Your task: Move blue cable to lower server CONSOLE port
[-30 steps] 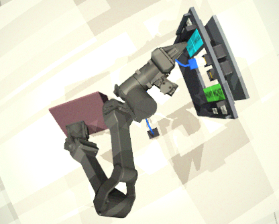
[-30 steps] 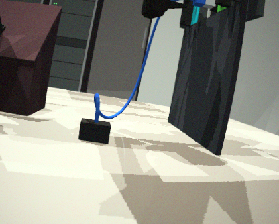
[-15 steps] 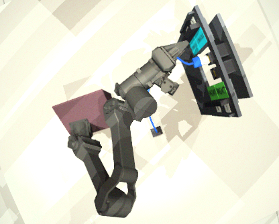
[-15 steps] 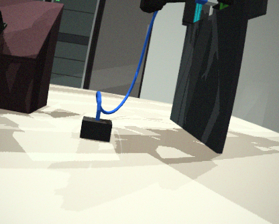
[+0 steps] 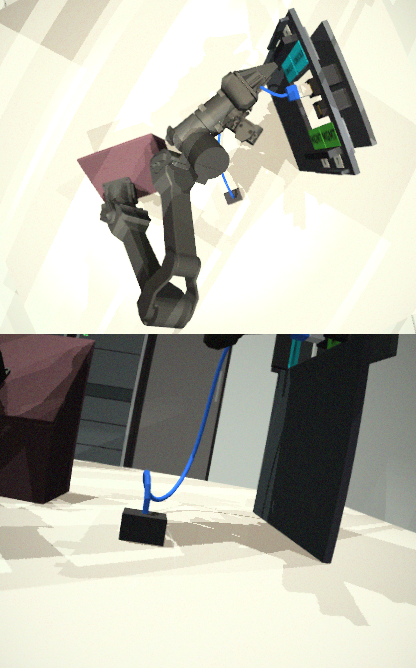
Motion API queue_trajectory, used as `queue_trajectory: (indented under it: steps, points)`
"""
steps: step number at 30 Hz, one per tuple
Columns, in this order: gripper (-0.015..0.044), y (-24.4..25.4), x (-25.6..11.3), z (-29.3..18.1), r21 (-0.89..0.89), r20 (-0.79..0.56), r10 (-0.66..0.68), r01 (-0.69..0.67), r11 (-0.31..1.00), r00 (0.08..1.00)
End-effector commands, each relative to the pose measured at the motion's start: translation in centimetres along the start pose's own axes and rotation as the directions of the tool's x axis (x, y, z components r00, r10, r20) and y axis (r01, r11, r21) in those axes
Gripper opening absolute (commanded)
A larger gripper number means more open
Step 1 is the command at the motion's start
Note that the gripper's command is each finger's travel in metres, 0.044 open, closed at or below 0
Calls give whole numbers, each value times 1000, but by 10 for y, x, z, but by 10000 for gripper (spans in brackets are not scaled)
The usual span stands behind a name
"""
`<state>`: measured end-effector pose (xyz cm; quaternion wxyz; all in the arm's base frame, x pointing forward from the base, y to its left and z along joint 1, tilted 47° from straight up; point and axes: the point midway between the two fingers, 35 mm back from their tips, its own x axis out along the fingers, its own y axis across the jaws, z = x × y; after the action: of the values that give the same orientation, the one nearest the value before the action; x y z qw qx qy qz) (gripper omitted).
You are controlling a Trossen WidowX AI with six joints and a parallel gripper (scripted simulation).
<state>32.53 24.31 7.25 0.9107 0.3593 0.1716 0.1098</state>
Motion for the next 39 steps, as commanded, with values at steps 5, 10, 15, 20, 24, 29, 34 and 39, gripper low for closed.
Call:
queue_trajectory:
  steps: [5,10,15,20,24,29,34,39]
  points:
    - [440,1,-5,-2,4,-3,-3,3,1000,1000]
    - [440,3,-8,-3,4,-3,-3,3,1000,1000]
    - [440,4,-11,-3,4,-3,-4,4,1000,1000]
    - [440,5,-13,-4,4,-4,-4,4,1000,1000]
    - [440,6,-15,-4,4,-4,-4,4,1000,1000]
    - [440,7,-18,-4,4,-4,-4,4,1000,1000]
    - [440,23,-26,-8,5,-5,-5,5,1000,1000]
    - [440,39,-35,-10,5,-5,-5,5,1000,1000]
